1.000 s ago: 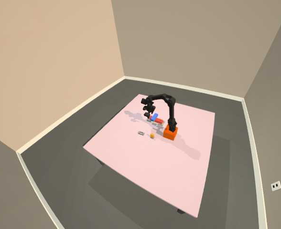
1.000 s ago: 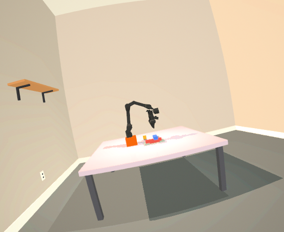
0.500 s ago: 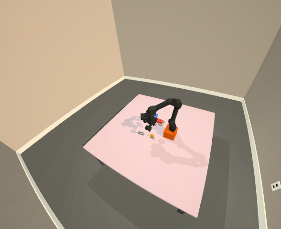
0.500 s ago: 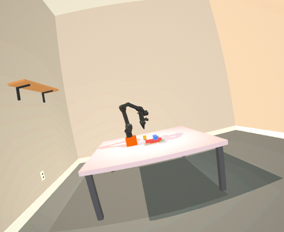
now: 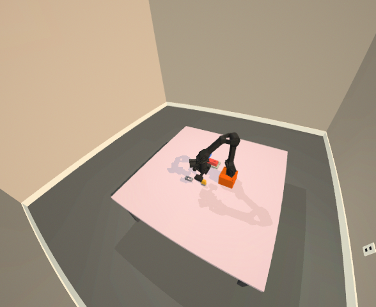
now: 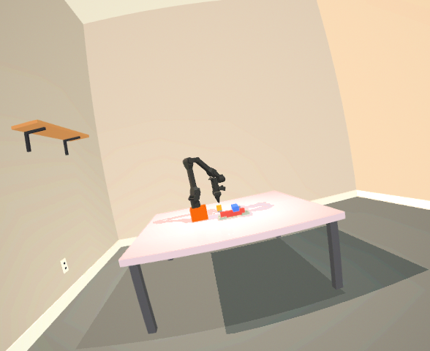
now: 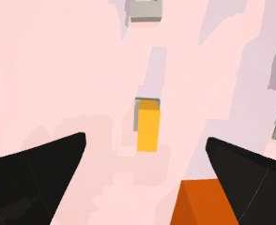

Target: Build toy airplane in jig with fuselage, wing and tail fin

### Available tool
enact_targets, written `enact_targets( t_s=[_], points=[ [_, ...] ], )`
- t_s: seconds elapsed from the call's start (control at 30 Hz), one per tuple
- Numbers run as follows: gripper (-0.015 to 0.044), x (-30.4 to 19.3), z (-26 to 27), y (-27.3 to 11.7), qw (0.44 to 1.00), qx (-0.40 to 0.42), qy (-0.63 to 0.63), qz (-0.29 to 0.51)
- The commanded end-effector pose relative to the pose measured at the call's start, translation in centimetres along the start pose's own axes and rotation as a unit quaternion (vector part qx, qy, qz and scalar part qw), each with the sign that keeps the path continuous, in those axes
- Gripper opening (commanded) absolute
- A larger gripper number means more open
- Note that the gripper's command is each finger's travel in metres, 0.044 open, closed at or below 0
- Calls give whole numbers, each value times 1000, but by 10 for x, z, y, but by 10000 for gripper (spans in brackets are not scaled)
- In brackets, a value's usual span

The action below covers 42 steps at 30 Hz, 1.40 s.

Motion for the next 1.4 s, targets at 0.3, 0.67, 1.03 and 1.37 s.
enact_targets(
  t_s=[0.3,0.67,1.03,1.37],
  points=[
    [440,-2,-1,20,1000,-4,3,6],
    [440,-2,-1,38,1000,-4,3,6],
    [440,-3,-2,55,1000,-4,3,6],
    [361,-4,-3,64,1000,-4,3,7]
  ],
)
Point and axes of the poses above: the point midway between the two fingers, 35 mm back from their tips, its own y axis out along the fingers, its own z axis across the jaws, x = y × z, the point moved 6 cm from there along -y, back along the fingers, and after that the axes turned 4 degrees about y, right-handed, at the moved point
